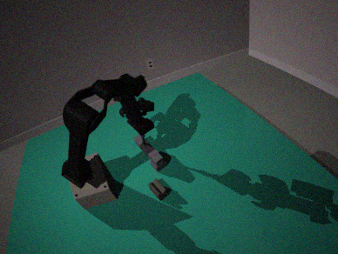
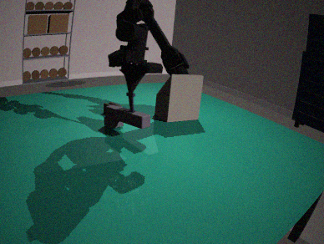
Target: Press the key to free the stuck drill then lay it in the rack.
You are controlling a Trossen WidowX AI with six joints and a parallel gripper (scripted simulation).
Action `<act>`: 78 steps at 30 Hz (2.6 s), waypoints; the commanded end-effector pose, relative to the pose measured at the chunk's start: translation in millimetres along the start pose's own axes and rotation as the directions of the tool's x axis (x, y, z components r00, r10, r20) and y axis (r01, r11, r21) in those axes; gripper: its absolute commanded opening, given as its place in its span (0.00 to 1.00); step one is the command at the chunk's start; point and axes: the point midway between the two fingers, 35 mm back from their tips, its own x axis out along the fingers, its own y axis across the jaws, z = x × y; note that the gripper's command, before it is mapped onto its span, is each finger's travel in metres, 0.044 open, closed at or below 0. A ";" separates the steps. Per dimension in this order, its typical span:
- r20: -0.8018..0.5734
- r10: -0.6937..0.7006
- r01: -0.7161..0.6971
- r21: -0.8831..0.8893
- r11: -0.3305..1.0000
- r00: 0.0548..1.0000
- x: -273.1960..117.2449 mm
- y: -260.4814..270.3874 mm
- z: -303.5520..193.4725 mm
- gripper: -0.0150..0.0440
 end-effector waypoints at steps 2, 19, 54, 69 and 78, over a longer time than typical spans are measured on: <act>-0.042 -0.003 0.003 0.000 1.000 0.999 17.2 -2.3 -6.9 0.25; -0.042 -0.004 0.004 0.000 1.000 0.999 24.9 -3.0 -7.2 0.25; -0.003 0.016 -0.016 -0.404 0.914 1.000 -17.0 -37.2 14.4 1.00; 0.011 0.000 0.010 -0.920 0.391 1.000 34.3 -117.9 13.0 1.00; -0.023 -0.004 -0.023 -0.991 0.130 1.000 57.9 -145.3 1.2 1.00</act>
